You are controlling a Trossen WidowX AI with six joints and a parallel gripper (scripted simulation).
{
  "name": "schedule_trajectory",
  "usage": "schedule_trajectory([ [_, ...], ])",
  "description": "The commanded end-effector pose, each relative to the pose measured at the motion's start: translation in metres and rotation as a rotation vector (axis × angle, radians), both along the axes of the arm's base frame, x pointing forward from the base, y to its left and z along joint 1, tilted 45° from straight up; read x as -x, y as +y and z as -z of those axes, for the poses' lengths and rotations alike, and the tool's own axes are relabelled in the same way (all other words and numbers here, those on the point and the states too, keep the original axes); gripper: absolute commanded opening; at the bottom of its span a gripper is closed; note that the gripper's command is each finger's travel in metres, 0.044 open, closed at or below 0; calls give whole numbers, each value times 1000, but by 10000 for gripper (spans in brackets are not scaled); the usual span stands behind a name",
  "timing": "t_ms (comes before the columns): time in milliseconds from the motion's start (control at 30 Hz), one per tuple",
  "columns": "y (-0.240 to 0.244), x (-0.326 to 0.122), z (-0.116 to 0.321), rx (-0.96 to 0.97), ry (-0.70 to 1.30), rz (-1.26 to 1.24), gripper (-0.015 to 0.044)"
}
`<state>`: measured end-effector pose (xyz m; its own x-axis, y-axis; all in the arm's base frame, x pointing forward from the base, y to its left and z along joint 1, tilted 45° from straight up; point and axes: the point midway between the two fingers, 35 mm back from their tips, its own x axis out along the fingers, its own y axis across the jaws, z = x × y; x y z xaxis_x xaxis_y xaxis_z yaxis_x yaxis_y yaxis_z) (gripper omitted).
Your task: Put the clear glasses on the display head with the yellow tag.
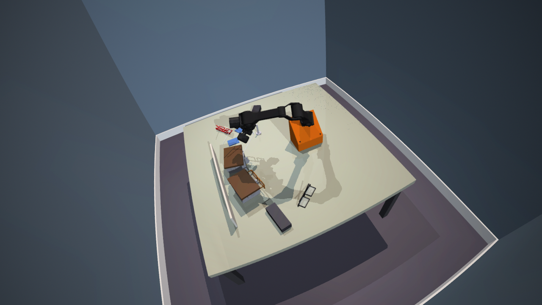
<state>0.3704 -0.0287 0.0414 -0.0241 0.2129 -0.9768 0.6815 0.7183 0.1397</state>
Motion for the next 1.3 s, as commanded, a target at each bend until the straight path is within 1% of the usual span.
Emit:
schedule_trajectory([
  [0, 15, 3, -17, 24, -10, 81, 0],
  [333, 60, 15, -59, 46, -56, 290, 0],
  [633, 97, 34, -94, 26, -101, 481, 0],
  [933, 129, 61, -126, -34, -138, 672, 0],
  [1267, 157, 96, -157, -142, -153, 881, 0],
])
